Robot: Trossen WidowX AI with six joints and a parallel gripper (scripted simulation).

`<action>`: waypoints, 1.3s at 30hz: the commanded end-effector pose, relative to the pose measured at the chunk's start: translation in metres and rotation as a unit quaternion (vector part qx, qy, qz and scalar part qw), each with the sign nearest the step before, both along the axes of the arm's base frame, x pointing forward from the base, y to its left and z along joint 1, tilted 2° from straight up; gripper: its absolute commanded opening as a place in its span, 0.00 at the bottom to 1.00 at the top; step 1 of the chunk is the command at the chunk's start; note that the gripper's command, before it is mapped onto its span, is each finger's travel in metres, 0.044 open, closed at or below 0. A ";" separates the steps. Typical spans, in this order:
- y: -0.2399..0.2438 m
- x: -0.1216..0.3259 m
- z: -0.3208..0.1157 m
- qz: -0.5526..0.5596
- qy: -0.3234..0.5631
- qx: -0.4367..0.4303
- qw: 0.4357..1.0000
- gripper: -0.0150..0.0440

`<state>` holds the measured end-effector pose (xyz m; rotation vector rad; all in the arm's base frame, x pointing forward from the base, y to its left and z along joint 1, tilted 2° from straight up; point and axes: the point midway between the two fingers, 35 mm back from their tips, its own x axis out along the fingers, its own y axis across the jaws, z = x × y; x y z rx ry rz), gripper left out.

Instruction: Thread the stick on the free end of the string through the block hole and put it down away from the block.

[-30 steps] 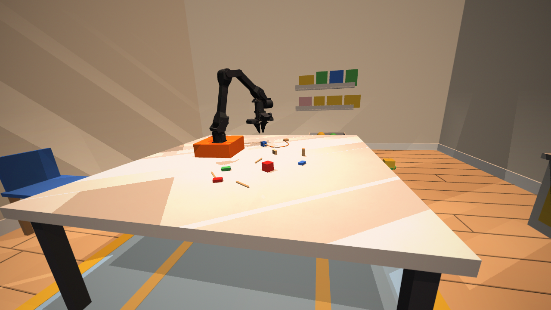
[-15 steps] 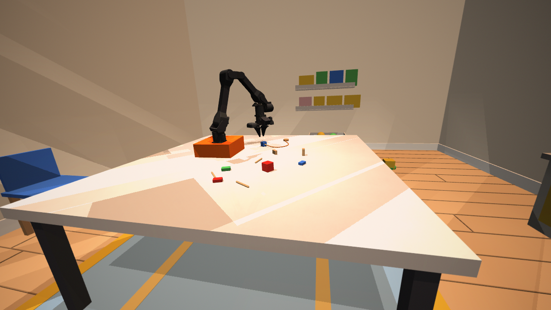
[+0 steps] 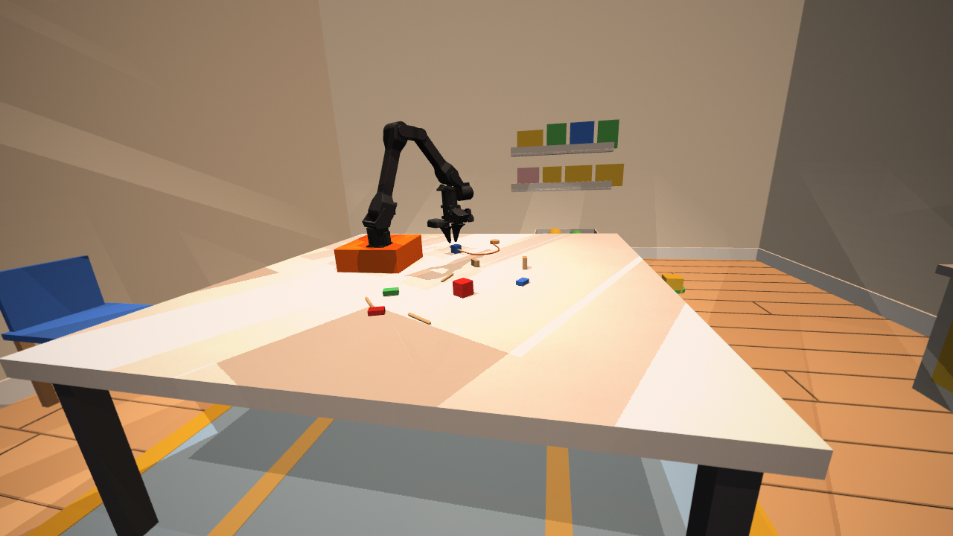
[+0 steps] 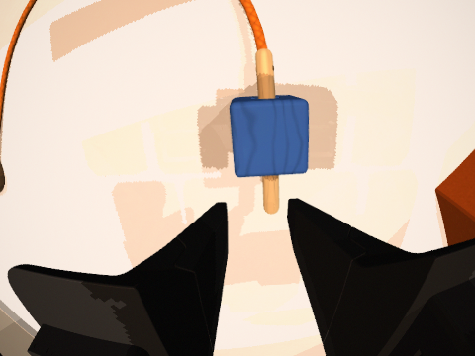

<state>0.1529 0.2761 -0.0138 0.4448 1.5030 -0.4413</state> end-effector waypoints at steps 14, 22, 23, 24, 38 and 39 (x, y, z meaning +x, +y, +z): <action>-0.006 -0.003 -0.026 0.001 0.006 -0.007 1.000 0.46; -0.006 -0.003 -0.026 0.001 0.006 -0.007 1.000 0.46; -0.006 -0.003 -0.026 0.001 0.006 -0.007 1.000 0.46; -0.006 -0.003 -0.026 0.001 0.006 -0.007 1.000 0.46; -0.005 -0.002 -0.024 -0.001 0.003 -0.006 1.000 0.25; -0.005 -0.002 -0.024 -0.001 0.003 -0.006 1.000 0.25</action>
